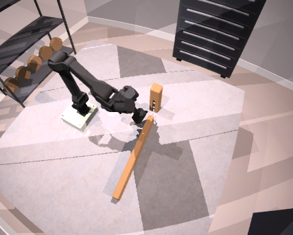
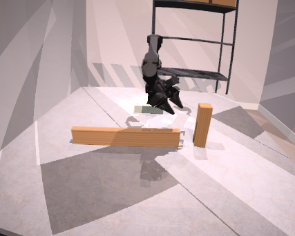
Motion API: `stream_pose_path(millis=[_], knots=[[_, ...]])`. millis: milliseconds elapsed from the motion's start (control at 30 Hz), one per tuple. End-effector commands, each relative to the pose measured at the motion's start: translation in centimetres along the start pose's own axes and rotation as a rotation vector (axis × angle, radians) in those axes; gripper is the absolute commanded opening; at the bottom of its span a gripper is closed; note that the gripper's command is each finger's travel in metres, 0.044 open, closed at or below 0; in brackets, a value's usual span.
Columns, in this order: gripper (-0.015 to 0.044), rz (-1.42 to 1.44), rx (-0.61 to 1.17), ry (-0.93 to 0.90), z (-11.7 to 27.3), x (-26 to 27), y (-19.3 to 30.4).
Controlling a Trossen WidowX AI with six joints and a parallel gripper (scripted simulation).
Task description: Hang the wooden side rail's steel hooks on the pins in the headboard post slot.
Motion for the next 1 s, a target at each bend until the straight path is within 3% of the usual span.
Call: stream_pose_path(millis=[0,567,967], knots=[[0.0440,0.009,-0.015,-0.015,0.2,-0.3,-0.2],[0.0440,-0.007,-0.010,-0.015,0.2,-0.3,-0.2],[0.0440,-1.094,0.345,0.098,0.2,-4.9,0.4]])
Point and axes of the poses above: the point midway between the two fingers, 35 mm back from their tips, its own z axis back along the fingers, its own x axis across the jaws, y = z × x, the point moved 2 cm from there along z, back along the fingers, and after that the axes turned 13 degrees about z, right-handed, at the moved point
